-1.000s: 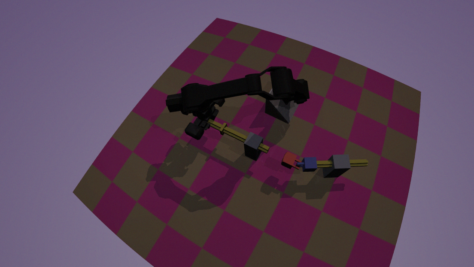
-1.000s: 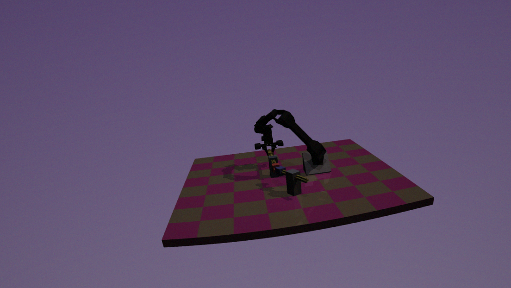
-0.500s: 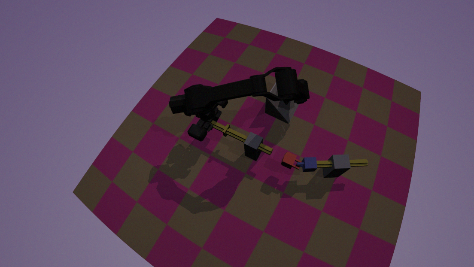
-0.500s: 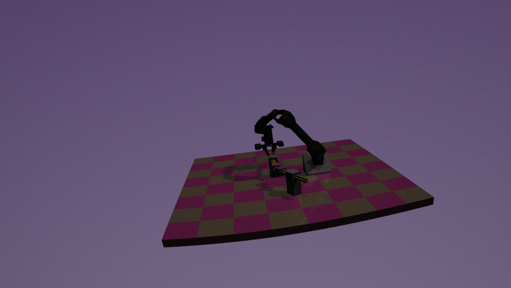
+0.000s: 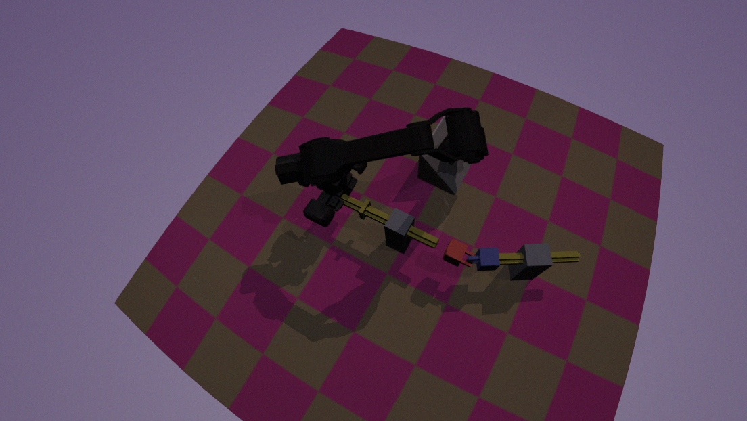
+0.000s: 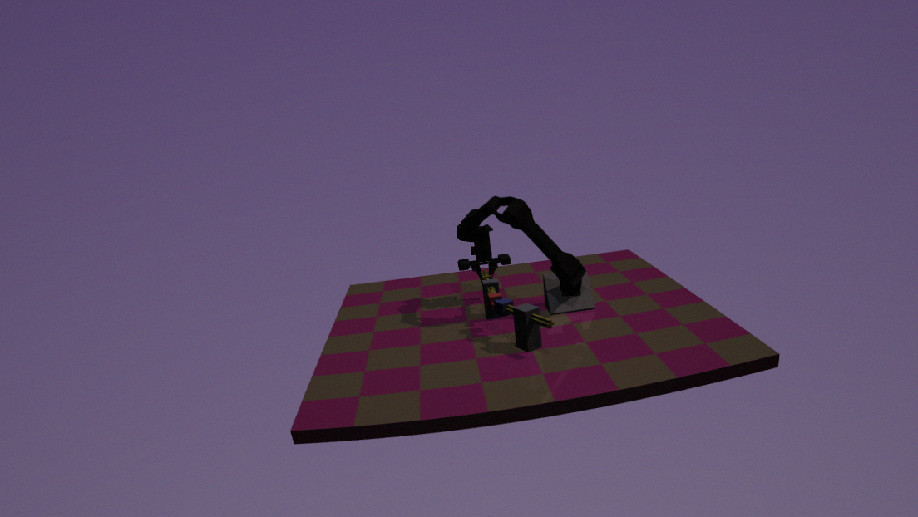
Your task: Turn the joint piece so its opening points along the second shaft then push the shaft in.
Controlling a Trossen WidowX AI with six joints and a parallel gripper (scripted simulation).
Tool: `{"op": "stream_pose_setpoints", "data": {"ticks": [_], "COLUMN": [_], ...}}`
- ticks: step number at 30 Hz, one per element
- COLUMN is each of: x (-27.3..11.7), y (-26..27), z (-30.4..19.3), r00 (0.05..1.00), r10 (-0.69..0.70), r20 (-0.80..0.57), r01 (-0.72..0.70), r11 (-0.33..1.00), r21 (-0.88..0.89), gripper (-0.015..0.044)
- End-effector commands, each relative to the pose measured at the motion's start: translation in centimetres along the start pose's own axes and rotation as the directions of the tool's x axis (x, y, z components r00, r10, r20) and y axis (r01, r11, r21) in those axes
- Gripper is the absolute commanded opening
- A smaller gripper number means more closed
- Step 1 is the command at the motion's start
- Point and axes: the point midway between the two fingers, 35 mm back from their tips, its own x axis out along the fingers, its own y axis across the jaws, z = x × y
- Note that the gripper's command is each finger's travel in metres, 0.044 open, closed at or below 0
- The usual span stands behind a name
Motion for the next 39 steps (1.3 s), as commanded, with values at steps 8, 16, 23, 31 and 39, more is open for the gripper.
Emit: {"op": "stream_pose_setpoints", "data": {"ticks": [8, 16, 23, 31, 39], "x": [0.1, 0.1, 0.1, 0.1, 0.1], "y": [0.0, 0.0, 0.0, 0.0, 0.0], "z": [-1.8, -2.9, -4.0, -5.1, -6.4], "r00": [1.0, 1.0, 1.0, 1.0, 1.0], "r10": [0.001, 0.001, 0.001, 0.001, 0.0], "r20": [-0.004, -0.005, -0.005, -0.006, -0.007], "r01": [-0.001, -0.001, -0.001, -0.001, 0.0], "r11": [1.0, 1.0, 1.0, 1.0, 1.0], "r21": [0.006, 0.006, 0.006, 0.006, 0.006], "gripper": [0.0, 0.0, 0.0, 0.0, 0.0]}}
